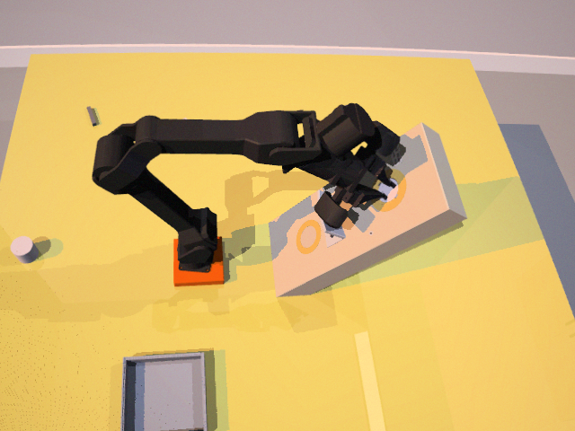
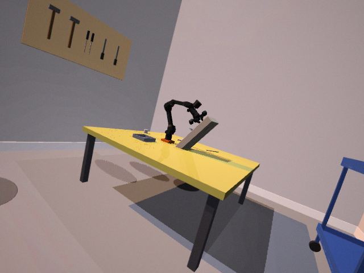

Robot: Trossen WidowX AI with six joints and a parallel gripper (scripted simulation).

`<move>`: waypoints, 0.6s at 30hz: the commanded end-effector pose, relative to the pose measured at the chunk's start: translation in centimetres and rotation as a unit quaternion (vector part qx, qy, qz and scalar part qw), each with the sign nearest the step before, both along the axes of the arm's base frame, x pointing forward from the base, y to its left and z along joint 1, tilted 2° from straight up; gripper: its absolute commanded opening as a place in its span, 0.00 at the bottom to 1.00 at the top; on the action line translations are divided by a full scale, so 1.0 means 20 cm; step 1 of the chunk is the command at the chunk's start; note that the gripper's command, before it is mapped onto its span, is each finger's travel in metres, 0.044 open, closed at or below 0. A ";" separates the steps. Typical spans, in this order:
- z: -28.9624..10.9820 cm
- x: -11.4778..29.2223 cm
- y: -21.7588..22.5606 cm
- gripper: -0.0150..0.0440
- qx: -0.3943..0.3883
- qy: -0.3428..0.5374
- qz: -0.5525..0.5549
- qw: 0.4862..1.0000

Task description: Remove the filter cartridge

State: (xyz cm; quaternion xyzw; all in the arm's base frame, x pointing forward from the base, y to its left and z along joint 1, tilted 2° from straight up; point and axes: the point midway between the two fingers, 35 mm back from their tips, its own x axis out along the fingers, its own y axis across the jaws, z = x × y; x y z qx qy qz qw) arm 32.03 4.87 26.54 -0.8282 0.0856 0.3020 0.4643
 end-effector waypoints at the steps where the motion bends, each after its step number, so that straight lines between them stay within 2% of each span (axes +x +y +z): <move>1: 0.00 0.00 0.00 0.42 -0.001 0.000 0.000 1.000; 18: 0.00 0.01 0.00 0.42 -0.001 0.000 0.000 1.000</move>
